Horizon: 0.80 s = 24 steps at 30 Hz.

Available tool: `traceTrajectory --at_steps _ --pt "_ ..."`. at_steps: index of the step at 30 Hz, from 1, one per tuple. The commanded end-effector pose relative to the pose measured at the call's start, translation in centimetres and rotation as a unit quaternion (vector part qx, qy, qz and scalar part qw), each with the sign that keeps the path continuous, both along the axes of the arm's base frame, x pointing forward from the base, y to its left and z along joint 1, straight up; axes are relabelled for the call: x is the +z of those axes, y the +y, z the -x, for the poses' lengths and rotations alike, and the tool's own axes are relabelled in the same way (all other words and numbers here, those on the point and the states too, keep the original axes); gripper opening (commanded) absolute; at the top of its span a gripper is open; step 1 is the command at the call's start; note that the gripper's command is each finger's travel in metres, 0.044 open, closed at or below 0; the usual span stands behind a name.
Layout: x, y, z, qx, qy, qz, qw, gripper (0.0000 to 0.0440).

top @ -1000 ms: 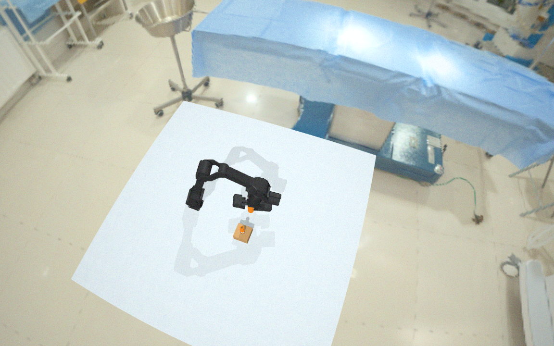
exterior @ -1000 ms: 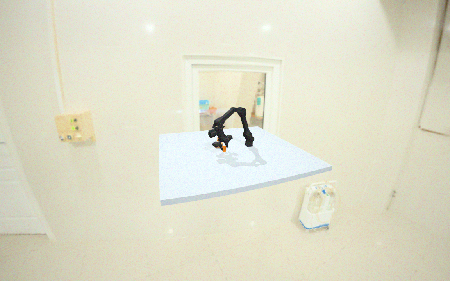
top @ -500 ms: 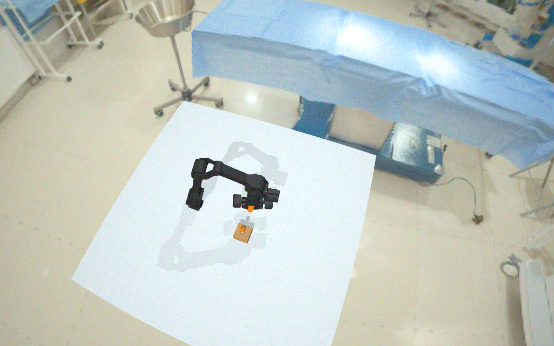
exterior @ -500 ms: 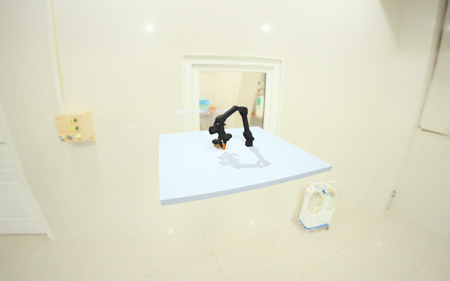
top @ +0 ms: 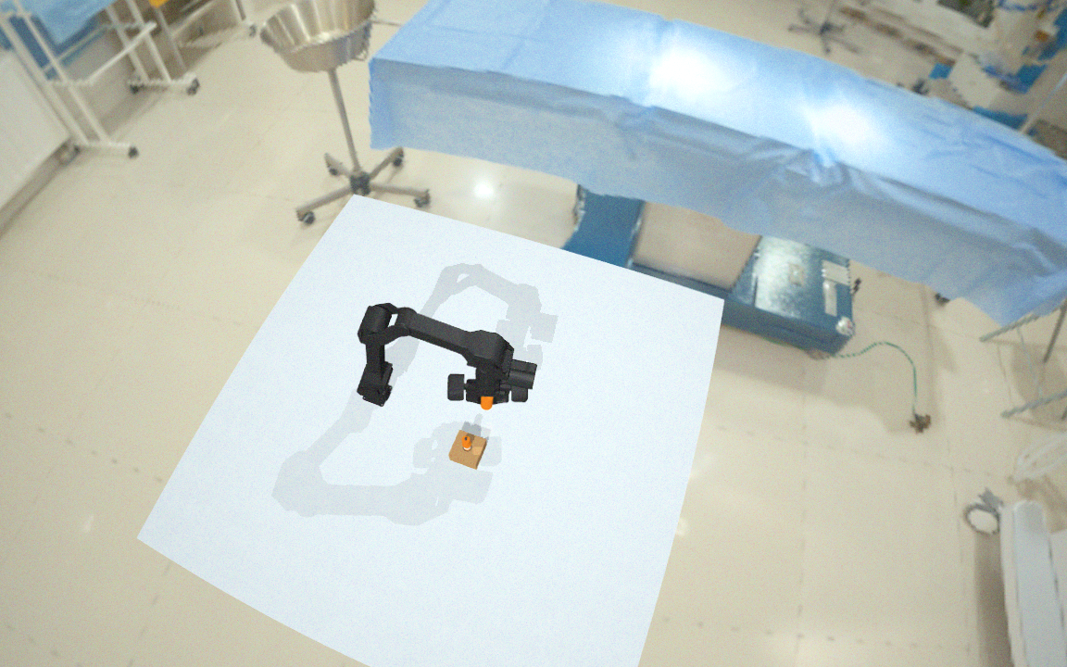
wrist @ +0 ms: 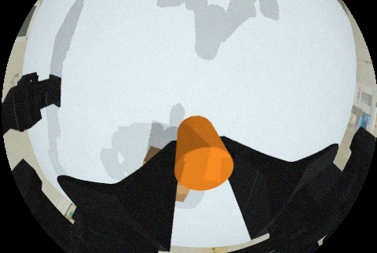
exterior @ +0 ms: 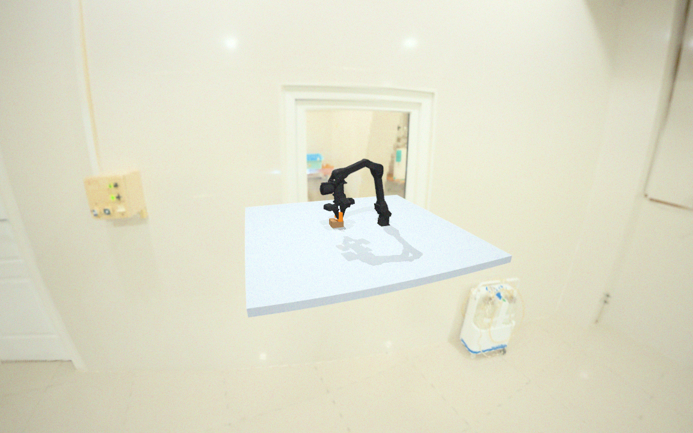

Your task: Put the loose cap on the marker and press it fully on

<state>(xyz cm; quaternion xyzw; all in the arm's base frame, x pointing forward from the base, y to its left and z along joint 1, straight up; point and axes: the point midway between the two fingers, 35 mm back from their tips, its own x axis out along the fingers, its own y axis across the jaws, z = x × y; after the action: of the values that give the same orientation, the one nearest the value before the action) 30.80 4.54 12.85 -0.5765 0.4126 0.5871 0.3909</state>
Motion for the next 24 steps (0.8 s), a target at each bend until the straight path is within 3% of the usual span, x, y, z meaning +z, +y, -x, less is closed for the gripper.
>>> traceTrajectory --at_steps 1,24 --pt "1.4 -1.1 -0.3 -0.006 -0.01 -0.004 1.0 0.0092" --pt "4.7 -8.8 0.6 -0.075 -0.005 -0.003 0.997 0.006"
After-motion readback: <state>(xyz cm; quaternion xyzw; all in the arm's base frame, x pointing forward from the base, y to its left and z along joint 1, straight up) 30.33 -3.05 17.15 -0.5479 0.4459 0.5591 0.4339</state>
